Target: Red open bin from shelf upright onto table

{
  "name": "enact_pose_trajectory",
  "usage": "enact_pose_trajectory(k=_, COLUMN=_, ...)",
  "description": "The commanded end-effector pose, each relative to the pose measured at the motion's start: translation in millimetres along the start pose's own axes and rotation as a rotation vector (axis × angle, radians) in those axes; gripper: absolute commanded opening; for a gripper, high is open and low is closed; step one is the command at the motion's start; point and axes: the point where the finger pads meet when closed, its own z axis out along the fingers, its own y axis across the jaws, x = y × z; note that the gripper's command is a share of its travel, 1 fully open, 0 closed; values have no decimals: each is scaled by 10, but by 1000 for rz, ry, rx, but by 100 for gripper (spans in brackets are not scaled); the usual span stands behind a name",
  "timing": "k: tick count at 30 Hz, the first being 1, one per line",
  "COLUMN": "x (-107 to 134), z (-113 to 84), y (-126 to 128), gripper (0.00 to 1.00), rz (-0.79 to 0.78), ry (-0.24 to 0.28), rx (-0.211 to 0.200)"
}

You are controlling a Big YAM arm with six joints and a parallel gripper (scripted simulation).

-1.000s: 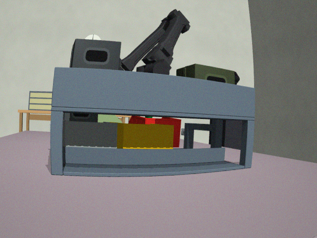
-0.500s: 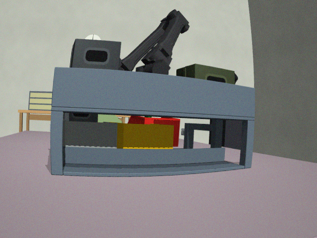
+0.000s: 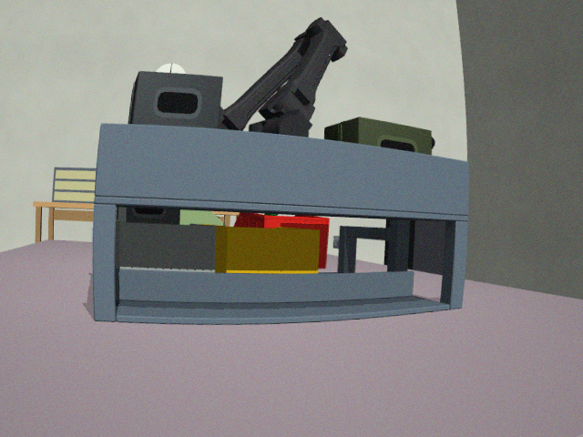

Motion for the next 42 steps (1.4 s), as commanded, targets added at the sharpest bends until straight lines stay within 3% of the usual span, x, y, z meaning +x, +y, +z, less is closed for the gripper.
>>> enact_pose_trajectory(k=1, x=61, z=-59, y=41, gripper=0, rz=-12, ry=0, rx=-29)
enact_pose_trajectory(k=42, x=72, z=-67, y=48, gripper=0, rz=-15, ry=1, rx=-34)
